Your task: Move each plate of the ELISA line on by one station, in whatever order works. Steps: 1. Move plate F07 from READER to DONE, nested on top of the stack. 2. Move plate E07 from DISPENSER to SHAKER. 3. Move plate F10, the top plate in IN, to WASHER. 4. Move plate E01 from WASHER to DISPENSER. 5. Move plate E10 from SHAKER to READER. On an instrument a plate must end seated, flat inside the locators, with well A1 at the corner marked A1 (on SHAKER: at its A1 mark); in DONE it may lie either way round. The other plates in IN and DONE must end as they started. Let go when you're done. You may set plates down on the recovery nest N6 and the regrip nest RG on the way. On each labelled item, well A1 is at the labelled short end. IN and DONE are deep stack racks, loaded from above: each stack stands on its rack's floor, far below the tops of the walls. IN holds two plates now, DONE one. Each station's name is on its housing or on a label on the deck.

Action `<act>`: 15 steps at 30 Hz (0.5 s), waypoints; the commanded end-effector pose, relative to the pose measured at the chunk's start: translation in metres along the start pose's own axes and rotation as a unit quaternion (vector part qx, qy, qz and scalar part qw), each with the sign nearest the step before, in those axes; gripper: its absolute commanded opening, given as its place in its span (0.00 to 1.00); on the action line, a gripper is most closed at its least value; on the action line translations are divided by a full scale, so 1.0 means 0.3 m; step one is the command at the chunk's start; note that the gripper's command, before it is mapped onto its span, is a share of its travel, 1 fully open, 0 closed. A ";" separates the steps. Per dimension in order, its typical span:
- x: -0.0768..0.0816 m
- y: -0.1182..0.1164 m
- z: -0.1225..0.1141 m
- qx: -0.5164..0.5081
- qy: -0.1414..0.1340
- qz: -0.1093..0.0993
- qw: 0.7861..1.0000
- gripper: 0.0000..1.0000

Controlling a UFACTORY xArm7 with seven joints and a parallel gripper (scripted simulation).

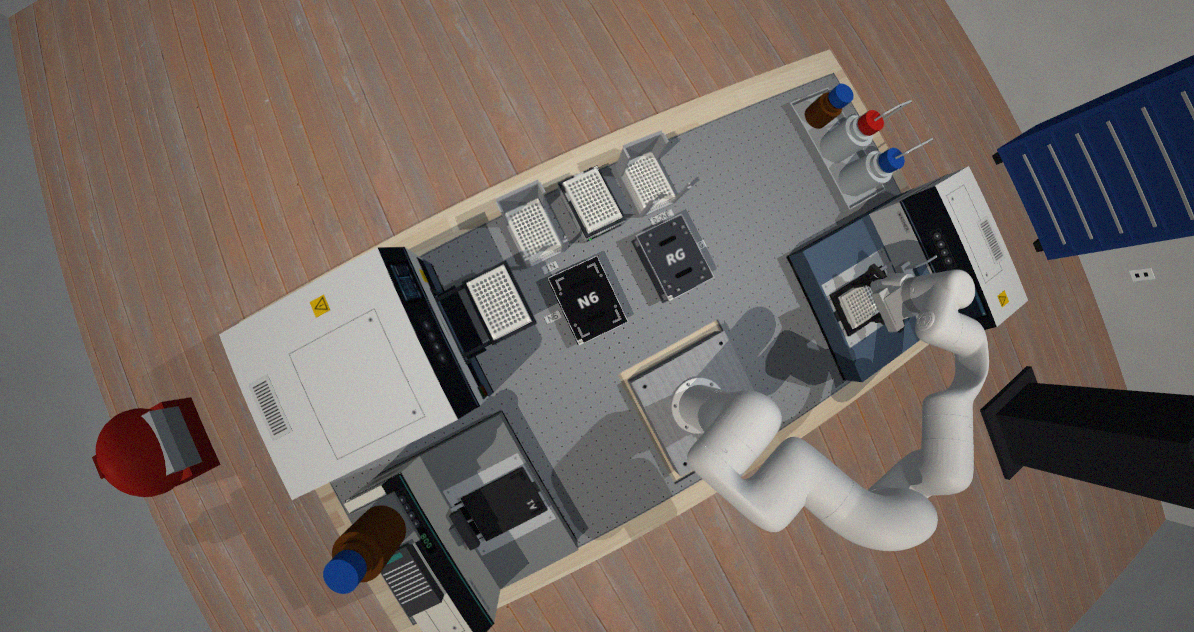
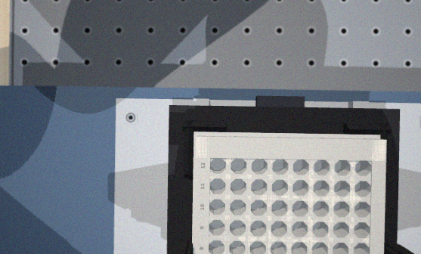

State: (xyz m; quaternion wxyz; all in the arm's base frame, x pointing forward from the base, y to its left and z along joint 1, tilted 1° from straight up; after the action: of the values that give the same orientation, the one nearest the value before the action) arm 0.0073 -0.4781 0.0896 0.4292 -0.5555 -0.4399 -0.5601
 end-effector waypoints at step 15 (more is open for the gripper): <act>0.007 0.003 -0.004 0.000 -0.002 -0.001 1.000 0.00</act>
State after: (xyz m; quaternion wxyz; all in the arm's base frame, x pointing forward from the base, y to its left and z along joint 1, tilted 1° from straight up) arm 0.0073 -0.4784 0.0899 0.4289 -0.5556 -0.4402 -0.5601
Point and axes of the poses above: the point where the finger pads meet when closed, its own x axis back along the fingers, its own y axis across the jaws, z = x × y, the point moved 2 cm from there along x, back along the fingers, and after that the axes turned 13 degrees about -x, right-handed, at the moved point
